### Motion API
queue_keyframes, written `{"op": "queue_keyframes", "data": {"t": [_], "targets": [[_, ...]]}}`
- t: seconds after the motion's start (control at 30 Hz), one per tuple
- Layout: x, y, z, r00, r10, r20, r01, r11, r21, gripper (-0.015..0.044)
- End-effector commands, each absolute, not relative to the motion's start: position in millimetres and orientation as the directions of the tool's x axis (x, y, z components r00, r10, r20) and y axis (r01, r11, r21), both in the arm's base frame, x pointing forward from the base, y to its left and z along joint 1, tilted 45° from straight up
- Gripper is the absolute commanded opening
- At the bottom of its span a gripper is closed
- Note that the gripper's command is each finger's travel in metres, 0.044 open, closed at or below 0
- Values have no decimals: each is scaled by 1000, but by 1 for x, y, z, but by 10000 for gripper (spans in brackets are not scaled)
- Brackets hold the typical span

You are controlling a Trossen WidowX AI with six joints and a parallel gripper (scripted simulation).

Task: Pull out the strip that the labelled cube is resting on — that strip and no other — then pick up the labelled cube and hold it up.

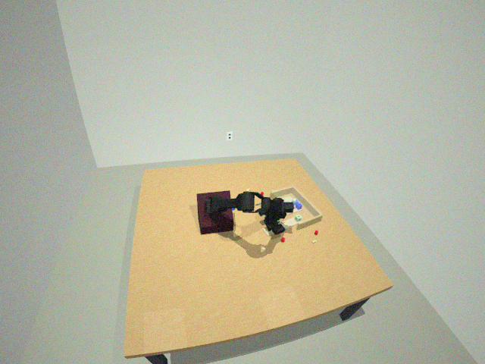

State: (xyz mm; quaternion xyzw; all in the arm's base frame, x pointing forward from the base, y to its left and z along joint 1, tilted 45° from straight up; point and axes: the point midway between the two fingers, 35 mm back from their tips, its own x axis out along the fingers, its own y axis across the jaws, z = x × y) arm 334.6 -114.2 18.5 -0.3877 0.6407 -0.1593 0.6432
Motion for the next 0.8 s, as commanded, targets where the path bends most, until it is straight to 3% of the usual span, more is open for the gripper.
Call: {"op": "queue_keyframes", "data": {"t": [0.0, 0.77], "targets": [[322, -120, 15, 106, -703, -703, -302, 651, -696, 0], [290, -129, 19, 105, -703, -703, -304, 650, -696, 0]]}}
